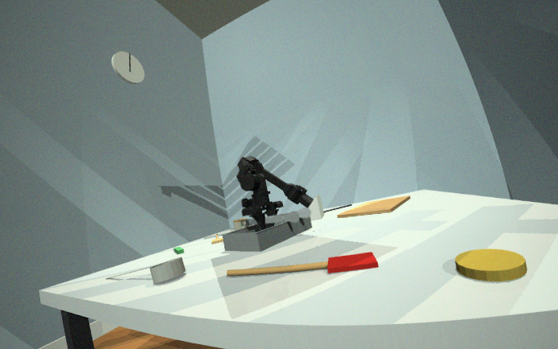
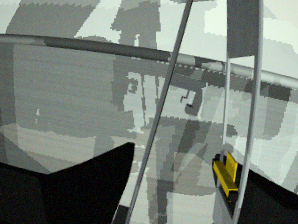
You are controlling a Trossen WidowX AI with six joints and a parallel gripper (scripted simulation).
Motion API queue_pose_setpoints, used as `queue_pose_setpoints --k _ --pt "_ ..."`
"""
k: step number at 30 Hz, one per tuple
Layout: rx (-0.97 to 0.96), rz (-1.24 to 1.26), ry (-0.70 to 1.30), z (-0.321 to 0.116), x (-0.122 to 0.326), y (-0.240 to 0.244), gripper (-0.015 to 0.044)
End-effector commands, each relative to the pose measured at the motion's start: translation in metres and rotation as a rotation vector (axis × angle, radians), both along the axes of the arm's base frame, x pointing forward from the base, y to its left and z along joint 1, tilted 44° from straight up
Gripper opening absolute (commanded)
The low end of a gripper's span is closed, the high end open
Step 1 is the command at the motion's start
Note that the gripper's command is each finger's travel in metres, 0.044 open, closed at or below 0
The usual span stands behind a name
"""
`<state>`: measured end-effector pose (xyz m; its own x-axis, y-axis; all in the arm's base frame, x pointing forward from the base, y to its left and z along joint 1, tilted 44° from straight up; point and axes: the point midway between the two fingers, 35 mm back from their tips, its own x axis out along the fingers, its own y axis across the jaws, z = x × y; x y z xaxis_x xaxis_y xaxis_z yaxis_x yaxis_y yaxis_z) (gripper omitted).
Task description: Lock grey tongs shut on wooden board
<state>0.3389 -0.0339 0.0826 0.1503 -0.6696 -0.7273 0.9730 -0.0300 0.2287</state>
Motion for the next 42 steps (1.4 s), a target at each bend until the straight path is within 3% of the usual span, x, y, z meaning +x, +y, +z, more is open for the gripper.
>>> queue_pose_setpoints --k 1,29,36,42 --pt "0.001 -0.002 -0.004 0.0 0.0 0.0 0.0215" --pt "0.001 -0.002 -0.004 0.0 0.0 0.0 0.0028" --pt "0.003 -0.001 -0.003 0.005 0.001 0.005 -0.015" --pt "0.009 0.0 0.002 0.052 -0.004 0.053 -0.015"
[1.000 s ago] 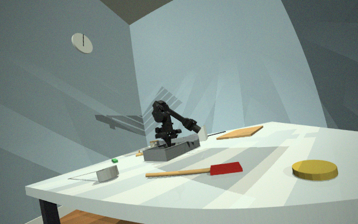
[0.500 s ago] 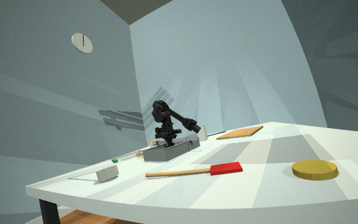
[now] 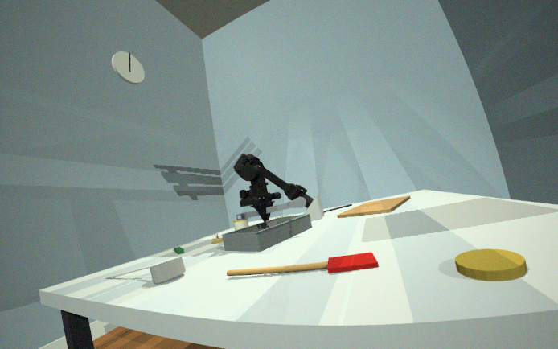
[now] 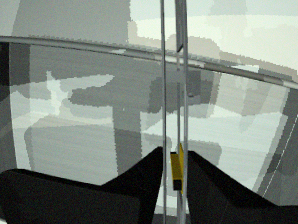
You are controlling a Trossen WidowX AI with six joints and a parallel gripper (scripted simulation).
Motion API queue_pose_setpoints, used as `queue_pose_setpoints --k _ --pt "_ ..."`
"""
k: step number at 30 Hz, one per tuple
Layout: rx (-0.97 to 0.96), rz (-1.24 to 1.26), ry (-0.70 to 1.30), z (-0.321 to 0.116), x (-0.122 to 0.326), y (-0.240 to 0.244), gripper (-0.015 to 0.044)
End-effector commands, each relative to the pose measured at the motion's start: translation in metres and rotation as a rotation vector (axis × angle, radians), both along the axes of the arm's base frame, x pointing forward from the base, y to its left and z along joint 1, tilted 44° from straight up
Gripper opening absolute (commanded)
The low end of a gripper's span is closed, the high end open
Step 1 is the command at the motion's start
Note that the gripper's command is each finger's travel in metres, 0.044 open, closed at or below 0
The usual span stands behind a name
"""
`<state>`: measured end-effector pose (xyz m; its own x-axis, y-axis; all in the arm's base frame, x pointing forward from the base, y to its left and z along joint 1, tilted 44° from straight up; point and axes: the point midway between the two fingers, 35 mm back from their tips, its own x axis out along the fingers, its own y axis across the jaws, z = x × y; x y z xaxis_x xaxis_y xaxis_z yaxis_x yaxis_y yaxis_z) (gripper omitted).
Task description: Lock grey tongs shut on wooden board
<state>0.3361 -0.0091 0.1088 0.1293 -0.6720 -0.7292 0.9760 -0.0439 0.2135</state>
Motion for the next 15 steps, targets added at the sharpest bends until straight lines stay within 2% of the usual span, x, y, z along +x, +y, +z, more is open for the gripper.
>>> queue_pose_setpoints --k 1,5,15 --pt "0.008 0.015 -0.013 0.037 -0.005 0.038 -0.015" --pt "0.001 0.014 -0.012 0.066 -0.016 0.062 -0.015" --pt "-0.001 0.023 -0.007 0.063 -0.016 0.063 -0.015"
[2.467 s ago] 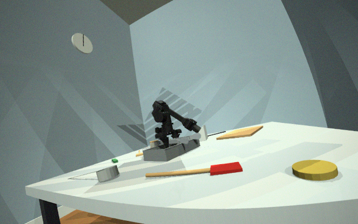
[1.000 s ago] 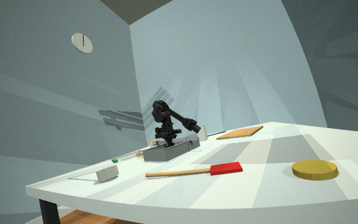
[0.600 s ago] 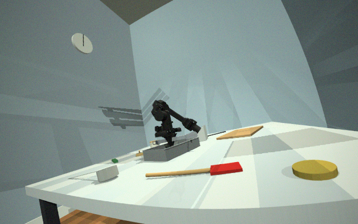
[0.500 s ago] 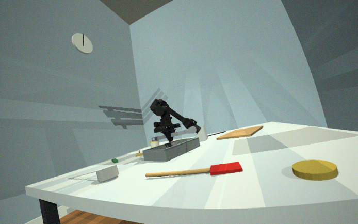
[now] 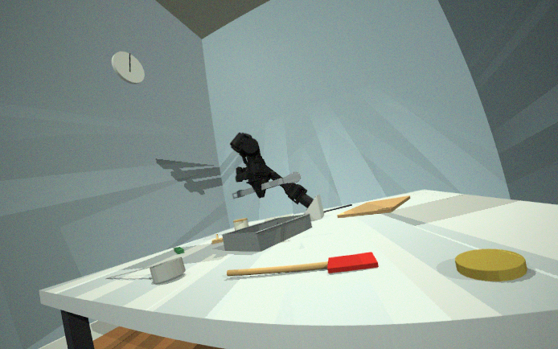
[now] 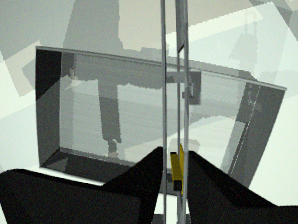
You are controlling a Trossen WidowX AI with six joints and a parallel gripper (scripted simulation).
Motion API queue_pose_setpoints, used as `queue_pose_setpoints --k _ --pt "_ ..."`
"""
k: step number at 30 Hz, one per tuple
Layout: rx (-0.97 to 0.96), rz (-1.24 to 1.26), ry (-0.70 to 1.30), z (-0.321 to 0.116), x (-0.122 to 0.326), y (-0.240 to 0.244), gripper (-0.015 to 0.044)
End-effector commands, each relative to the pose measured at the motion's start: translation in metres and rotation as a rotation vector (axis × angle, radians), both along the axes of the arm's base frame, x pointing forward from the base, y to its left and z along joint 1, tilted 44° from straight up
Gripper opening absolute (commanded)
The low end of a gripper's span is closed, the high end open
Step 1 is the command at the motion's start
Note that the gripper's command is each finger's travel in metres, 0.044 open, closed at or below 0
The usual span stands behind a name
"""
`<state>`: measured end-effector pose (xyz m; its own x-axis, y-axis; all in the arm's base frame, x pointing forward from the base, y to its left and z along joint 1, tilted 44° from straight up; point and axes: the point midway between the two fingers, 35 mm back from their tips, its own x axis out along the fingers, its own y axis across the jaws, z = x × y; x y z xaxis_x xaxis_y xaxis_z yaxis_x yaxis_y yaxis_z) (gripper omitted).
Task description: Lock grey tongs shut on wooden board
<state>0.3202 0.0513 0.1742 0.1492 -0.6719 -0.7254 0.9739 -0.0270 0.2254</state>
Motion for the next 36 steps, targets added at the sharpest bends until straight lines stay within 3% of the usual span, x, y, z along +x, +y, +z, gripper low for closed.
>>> queue_pose_setpoints --k 1,18,36 --pt "0.002 0.013 0.009 -0.004 0.001 0.006 -0.015" --pt "0.0 0.206 0.174 -0.083 -0.009 0.105 -0.015" --pt "-0.043 0.389 0.352 -0.179 -0.069 0.195 -0.015"
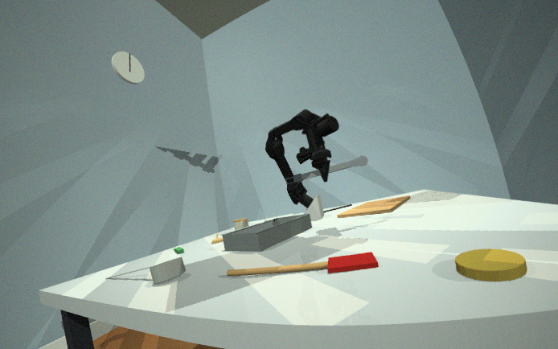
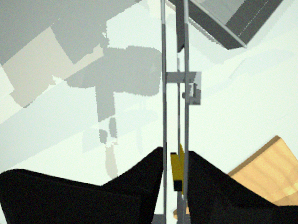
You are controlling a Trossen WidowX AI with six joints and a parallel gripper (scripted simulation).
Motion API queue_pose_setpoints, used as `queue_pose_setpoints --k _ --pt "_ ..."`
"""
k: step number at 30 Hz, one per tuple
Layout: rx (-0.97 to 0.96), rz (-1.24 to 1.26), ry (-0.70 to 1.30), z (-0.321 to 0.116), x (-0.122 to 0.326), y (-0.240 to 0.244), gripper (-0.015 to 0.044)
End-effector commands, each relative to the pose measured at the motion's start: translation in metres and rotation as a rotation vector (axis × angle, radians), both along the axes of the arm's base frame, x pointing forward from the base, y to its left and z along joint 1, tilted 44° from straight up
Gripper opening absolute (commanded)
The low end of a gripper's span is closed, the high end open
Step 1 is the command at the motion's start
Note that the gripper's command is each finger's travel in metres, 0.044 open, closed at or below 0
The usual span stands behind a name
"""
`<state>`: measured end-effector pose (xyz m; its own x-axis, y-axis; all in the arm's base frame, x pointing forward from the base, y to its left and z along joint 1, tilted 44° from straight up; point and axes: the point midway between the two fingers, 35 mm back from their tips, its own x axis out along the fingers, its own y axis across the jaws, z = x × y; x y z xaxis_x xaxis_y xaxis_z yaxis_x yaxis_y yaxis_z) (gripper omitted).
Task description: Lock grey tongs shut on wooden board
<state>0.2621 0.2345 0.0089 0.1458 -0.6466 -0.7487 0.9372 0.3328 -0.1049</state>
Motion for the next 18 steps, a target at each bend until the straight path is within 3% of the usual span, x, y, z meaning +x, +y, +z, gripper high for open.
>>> queue_pose_setpoints --k 1,18 --pt "-0.007 0.029 0.026 -0.018 -0.014 0.015 -0.015" --pt "-0.021 0.135 0.119 -0.06 -0.076 0.054 -0.015"
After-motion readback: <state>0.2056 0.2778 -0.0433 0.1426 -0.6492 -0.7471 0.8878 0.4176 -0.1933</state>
